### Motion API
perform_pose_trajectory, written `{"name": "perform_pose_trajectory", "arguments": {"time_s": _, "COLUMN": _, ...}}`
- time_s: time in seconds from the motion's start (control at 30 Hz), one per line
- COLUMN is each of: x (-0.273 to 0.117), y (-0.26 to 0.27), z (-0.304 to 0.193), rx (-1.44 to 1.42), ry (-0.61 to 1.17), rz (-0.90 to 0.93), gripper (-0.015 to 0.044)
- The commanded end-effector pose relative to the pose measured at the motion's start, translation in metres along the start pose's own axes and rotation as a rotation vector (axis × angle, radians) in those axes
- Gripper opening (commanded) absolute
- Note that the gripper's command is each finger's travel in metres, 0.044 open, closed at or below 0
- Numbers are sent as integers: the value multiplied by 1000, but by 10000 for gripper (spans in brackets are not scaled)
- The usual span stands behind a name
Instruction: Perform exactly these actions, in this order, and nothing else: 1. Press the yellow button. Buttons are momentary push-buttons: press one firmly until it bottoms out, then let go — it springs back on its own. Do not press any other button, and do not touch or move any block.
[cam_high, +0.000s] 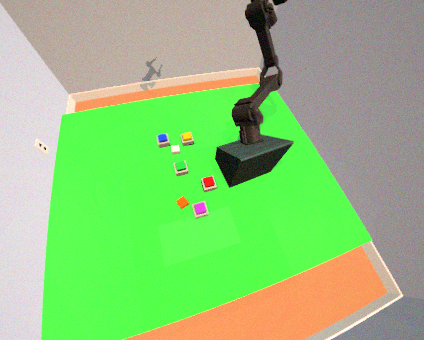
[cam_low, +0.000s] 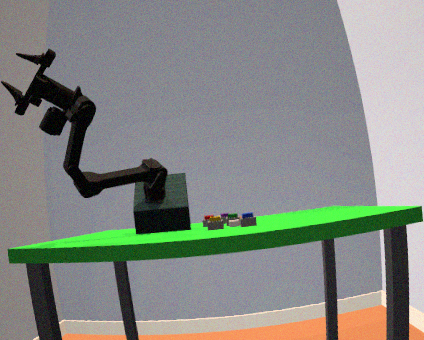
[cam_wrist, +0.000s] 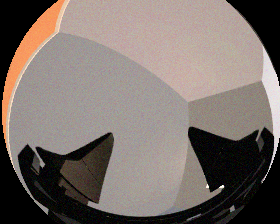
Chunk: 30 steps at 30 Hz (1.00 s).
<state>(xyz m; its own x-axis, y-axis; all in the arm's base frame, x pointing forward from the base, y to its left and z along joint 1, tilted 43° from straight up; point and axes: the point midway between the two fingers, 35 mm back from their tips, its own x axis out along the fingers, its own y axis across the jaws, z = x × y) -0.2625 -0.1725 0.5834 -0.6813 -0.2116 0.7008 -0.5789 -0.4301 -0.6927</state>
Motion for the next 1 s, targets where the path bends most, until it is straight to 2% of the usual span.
{"name": "perform_pose_trajectory", "arguments": {"time_s": 0.0, "x": -1, "y": -8, "z": -1, "rx": -4, "ry": -3, "rz": -25, "gripper": 400}}
{"name": "perform_pose_trajectory", "arguments": {"time_s": 0.07, "x": -15, "y": -73, "z": -8, "rx": -47, "ry": -18, "rz": -231, "gripper": 400}}
{"name": "perform_pose_trajectory", "arguments": {"time_s": 0.23, "x": -42, "y": -138, "z": -15, "rx": -105, "ry": -22, "rz": -450, "gripper": 400}}
{"name": "perform_pose_trajectory", "arguments": {"time_s": 0.4, "x": -96, "y": -218, "z": -22, "rx": -204, "ry": -4, "rz": -756, "gripper": 400}}
{"name": "perform_pose_trajectory", "arguments": {"time_s": 0.7, "x": -234, "y": -318, "z": -24, "rx": -415, "ry": 105, "rz": -1310, "gripper": 400}}
{"name": "perform_pose_trajectory", "arguments": {"time_s": 0.97, "x": -381, "y": -348, "z": -14, "rx": -617, "ry": 304, "rz": -1819, "gripper": 400}}
